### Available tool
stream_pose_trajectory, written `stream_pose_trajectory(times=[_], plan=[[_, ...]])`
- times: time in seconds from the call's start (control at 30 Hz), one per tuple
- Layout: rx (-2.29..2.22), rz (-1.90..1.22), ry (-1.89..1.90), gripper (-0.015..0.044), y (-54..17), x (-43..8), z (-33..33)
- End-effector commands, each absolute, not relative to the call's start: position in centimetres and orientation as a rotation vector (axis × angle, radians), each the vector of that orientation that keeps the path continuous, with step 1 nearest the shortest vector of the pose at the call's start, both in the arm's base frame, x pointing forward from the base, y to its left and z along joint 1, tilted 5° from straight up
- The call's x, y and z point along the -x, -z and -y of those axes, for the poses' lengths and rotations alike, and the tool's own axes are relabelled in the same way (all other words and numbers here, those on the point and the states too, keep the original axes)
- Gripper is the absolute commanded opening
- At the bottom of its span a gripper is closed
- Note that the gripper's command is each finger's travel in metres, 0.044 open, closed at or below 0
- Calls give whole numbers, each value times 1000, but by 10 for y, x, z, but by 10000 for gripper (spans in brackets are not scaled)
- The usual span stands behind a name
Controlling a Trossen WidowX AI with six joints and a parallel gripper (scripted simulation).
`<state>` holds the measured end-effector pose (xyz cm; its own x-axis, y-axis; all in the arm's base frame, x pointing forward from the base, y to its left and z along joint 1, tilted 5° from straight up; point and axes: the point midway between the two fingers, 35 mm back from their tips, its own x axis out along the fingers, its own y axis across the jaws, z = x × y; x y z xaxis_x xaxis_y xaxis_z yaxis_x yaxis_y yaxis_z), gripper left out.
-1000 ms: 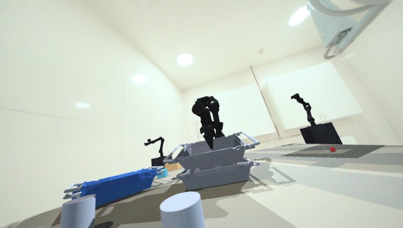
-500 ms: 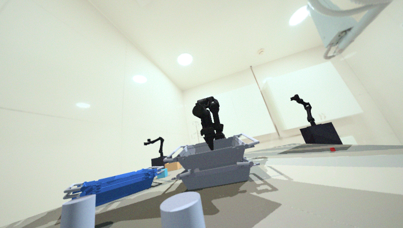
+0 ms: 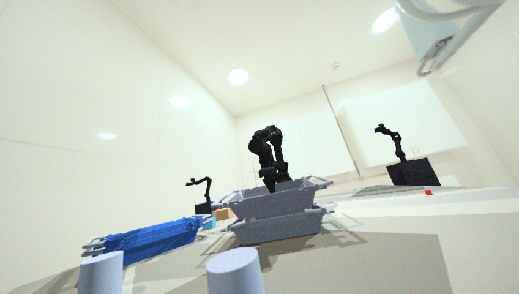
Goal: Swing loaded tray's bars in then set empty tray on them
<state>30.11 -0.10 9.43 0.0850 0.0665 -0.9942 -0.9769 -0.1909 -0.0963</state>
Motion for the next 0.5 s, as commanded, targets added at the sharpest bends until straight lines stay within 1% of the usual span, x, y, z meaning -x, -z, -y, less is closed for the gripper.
stream_pose_trajectory(times=[0.0, 0.47], plan=[[1344, -1009, -1320, 0, -89, -298, 1], [1343, -1009, -1320, 0, -80, -296, 1]])
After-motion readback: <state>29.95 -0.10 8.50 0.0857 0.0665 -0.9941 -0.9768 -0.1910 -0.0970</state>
